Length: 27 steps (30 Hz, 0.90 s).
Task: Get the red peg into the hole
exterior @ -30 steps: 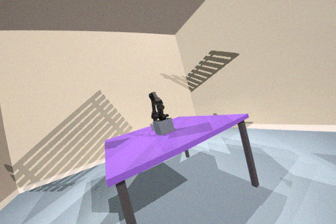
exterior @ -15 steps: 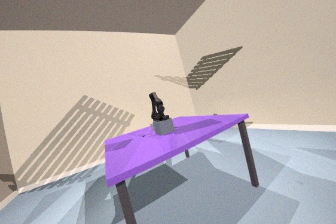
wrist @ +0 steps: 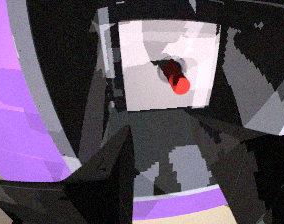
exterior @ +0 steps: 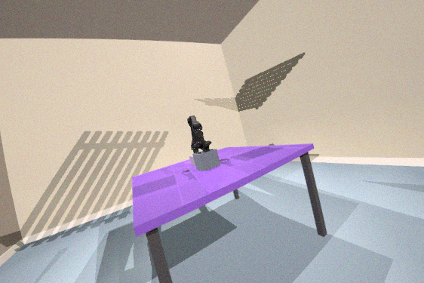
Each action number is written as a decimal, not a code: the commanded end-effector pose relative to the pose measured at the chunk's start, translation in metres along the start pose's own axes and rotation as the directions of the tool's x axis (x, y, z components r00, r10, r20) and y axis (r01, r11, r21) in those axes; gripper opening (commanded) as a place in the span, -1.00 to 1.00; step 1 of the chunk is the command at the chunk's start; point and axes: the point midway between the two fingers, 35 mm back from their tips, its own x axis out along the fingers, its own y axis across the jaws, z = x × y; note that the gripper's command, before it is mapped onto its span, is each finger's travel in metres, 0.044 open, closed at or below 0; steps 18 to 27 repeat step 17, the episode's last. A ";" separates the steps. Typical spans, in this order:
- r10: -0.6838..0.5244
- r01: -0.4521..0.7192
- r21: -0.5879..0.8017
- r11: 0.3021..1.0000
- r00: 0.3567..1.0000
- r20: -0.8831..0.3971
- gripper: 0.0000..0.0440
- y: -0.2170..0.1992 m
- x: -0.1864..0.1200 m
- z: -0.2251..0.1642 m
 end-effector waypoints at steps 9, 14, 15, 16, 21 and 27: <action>0.057 -0.056 0.014 0.998 0.995 -0.084 0.02 0.012 -0.024 0.000; 0.081 -0.080 0.017 0.997 0.991 -0.110 0.08 0.017 -0.033 0.002; 0.086 -0.084 0.016 0.996 0.990 -0.114 0.07 0.019 -0.035 0.003; 0.091 -0.090 0.014 0.996 0.989 -0.116 0.01 0.020 -0.037 0.004; 0.096 -0.095 0.011 0.995 0.988 -0.118 -0.03 0.021 -0.039 0.004; 0.096 -0.095 0.011 0.995 0.988 -0.118 -0.03 0.021 -0.039 0.004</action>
